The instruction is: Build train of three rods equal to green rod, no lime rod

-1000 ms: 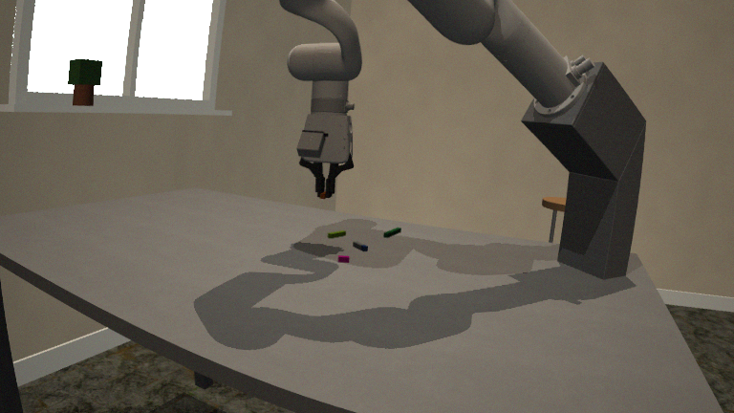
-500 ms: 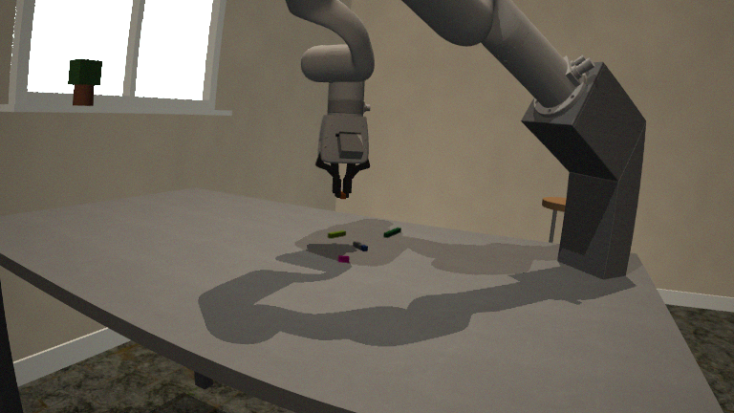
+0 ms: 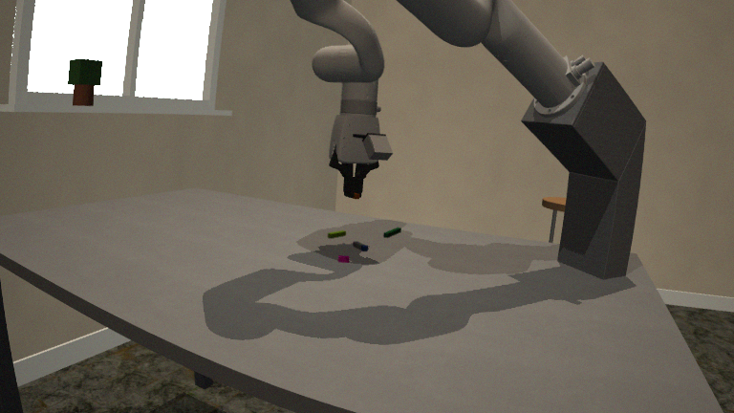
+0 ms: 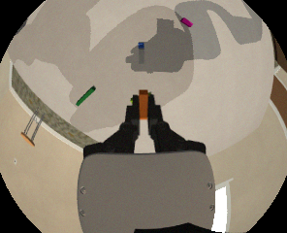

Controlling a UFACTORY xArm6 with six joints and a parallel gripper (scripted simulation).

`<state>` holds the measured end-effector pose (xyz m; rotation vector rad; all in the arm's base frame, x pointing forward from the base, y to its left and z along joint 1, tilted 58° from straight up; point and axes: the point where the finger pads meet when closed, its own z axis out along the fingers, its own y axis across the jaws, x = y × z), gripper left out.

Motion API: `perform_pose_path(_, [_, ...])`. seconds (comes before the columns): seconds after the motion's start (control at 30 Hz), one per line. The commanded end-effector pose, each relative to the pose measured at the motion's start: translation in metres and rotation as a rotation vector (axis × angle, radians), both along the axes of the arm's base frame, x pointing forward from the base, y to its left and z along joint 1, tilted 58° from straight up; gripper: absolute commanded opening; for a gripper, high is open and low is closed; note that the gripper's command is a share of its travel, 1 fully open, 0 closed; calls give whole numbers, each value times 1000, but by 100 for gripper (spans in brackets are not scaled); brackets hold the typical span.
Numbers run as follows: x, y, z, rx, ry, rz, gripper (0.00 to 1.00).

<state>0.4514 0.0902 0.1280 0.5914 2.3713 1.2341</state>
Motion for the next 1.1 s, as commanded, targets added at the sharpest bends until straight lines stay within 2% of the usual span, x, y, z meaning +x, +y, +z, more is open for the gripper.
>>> perform_pose_path(0.0, [0,-1,0,-3,-13,3,4])
perform_pose_path(0.63, [8,9,-8,-3,-13,3,4])
perform_pose_path(1.07, [37,45,-37,-3,-13,3,4])
